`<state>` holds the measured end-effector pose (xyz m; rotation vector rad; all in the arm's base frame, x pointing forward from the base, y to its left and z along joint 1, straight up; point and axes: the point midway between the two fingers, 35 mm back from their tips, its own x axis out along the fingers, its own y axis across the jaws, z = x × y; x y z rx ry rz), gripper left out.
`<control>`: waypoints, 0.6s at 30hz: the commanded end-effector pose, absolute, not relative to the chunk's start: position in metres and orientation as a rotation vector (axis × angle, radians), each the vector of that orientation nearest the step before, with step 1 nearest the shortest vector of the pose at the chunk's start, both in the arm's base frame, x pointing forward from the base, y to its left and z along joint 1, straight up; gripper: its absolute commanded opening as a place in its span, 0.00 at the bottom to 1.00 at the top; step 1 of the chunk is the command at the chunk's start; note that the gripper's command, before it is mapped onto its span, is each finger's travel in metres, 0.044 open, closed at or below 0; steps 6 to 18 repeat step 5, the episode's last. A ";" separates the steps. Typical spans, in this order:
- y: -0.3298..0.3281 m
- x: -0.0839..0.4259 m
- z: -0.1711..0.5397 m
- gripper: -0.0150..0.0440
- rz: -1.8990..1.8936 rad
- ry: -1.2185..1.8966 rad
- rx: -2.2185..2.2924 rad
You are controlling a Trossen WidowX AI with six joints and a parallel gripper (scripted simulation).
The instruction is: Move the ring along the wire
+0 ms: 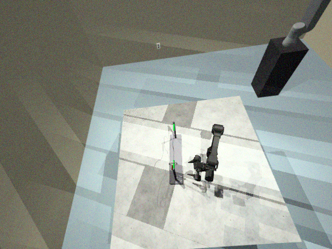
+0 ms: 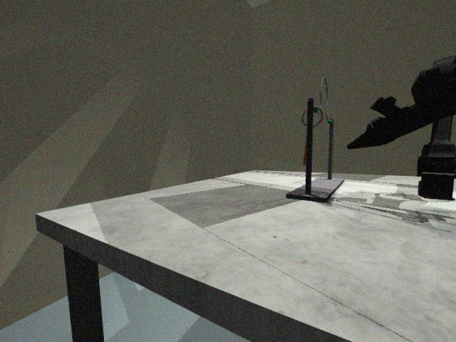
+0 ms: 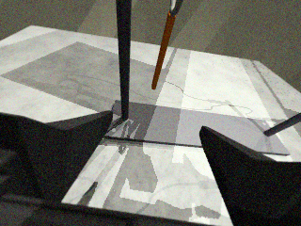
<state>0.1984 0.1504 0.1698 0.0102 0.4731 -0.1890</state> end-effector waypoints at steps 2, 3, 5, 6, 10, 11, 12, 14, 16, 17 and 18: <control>0.150 0.199 0.171 1.00 -0.192 0.468 0.013; 0.150 0.199 0.171 1.00 -0.192 0.468 0.013; 0.150 0.199 0.171 1.00 -0.192 0.468 0.013; 0.150 0.199 0.171 1.00 -0.192 0.468 0.013; 0.150 0.199 0.171 1.00 -0.192 0.468 0.013; 0.150 0.199 0.171 1.00 -0.192 0.468 0.013; 0.150 0.199 0.171 1.00 -0.192 0.468 0.013; 0.150 0.199 0.171 1.00 -0.192 0.468 0.013; 0.150 0.199 0.171 1.00 -0.192 0.468 0.013; 0.150 0.199 0.171 1.00 -0.192 0.468 0.013; 0.150 0.199 0.171 1.00 -0.192 0.468 0.013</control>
